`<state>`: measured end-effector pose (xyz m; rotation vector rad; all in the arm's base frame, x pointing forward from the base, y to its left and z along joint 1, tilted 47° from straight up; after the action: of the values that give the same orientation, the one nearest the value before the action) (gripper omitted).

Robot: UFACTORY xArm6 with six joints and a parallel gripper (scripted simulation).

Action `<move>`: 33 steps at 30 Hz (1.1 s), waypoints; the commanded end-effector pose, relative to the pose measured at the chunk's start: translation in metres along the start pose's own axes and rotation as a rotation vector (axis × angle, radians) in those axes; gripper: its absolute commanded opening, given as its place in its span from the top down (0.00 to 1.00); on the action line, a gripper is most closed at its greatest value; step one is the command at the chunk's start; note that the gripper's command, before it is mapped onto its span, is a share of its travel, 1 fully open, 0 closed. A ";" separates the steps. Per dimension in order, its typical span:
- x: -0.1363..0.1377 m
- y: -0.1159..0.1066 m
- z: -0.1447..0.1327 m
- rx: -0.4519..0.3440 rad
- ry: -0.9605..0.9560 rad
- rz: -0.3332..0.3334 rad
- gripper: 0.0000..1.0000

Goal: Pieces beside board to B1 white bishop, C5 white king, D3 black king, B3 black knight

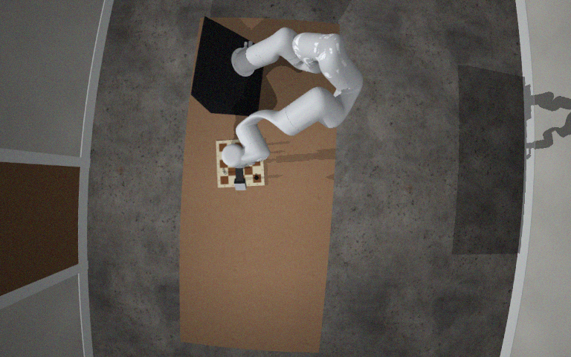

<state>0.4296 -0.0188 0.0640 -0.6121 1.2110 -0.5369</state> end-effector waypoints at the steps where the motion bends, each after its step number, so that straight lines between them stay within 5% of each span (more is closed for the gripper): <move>1: 0.000 -0.033 0.001 0.002 -0.001 -0.001 0.63; 13: 0.000 -0.054 0.001 0.002 -0.001 -0.001 0.63; 14: 0.000 -0.054 0.001 0.002 -0.001 -0.001 0.00; 33: 0.000 -0.054 0.001 0.002 -0.001 -0.001 0.00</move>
<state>0.4264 -0.0564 0.1006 -0.6116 1.2114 -0.5352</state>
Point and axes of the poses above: the point where the finger pads meet when closed, its own y axis out along the fingers, its own x axis across the jaws, z = x × y, the point moved 7 cm from there along -y, back along the fingers, and after that the axes turned 10 degrees about -y, right-handed, at the moved point
